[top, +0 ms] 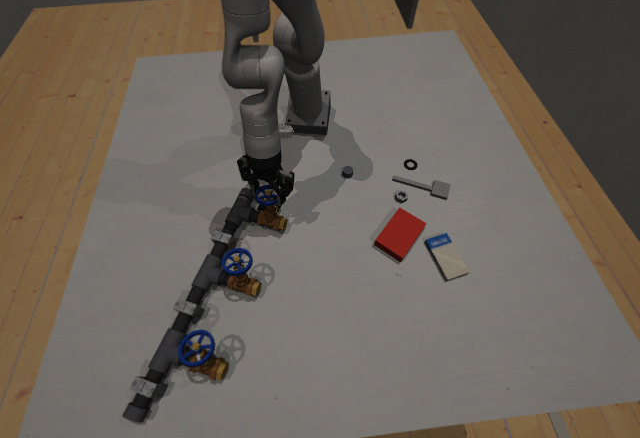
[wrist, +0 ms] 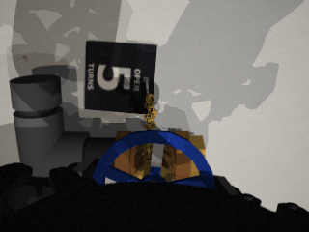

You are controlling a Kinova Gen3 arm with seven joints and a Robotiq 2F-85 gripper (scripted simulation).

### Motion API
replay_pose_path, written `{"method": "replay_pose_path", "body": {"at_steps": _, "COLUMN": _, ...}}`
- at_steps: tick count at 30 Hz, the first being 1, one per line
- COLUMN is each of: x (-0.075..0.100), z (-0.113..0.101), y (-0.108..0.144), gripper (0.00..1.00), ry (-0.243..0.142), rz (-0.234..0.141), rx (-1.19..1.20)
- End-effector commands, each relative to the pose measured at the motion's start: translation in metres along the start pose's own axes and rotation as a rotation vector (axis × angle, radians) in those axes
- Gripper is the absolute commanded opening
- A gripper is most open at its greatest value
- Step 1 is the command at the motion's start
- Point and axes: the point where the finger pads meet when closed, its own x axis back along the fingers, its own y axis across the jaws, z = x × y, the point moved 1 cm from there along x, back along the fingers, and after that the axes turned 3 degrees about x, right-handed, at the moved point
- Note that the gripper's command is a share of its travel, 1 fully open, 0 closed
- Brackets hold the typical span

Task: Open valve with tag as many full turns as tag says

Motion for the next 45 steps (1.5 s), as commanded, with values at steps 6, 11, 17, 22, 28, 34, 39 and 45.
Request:
{"method": "replay_pose_path", "body": {"at_steps": 6, "x": 0.0000, "z": -0.0001, "y": 0.0002, "gripper": 0.71, "ry": -0.008, "rz": 0.012, "rx": 0.278}}
{"method": "replay_pose_path", "body": {"at_steps": 11, "x": 0.0000, "z": -0.0001, "y": 0.0002, "gripper": 0.71, "ry": -0.007, "rz": 0.013, "rx": 0.454}}
{"method": "replay_pose_path", "body": {"at_steps": 17, "x": 0.0000, "z": -0.0001, "y": 0.0002, "gripper": 0.71, "ry": -0.005, "rz": 0.013, "rx": 0.648}}
{"method": "replay_pose_path", "body": {"at_steps": 22, "x": 0.0000, "z": -0.0001, "y": 0.0002, "gripper": 0.71, "ry": -0.005, "rz": 0.014, "rx": 0.736}}
{"method": "replay_pose_path", "body": {"at_steps": 28, "x": 0.0000, "z": -0.0001, "y": 0.0002, "gripper": 0.71, "ry": -0.004, "rz": 0.014, "rx": 0.895}}
{"method": "replay_pose_path", "body": {"at_steps": 34, "x": 0.0000, "z": -0.0001, "y": 0.0002, "gripper": 0.71, "ry": -0.003, "rz": 0.015, "rx": 1.025}}
{"method": "replay_pose_path", "body": {"at_steps": 39, "x": 0.0000, "z": -0.0001, "y": 0.0002, "gripper": 0.71, "ry": -0.002, "rz": 0.015, "rx": 1.079}}
{"method": "replay_pose_path", "body": {"at_steps": 45, "x": 0.0000, "z": -0.0001, "y": 0.0002, "gripper": 0.71, "ry": -0.002, "rz": 0.015, "rx": 1.165}}
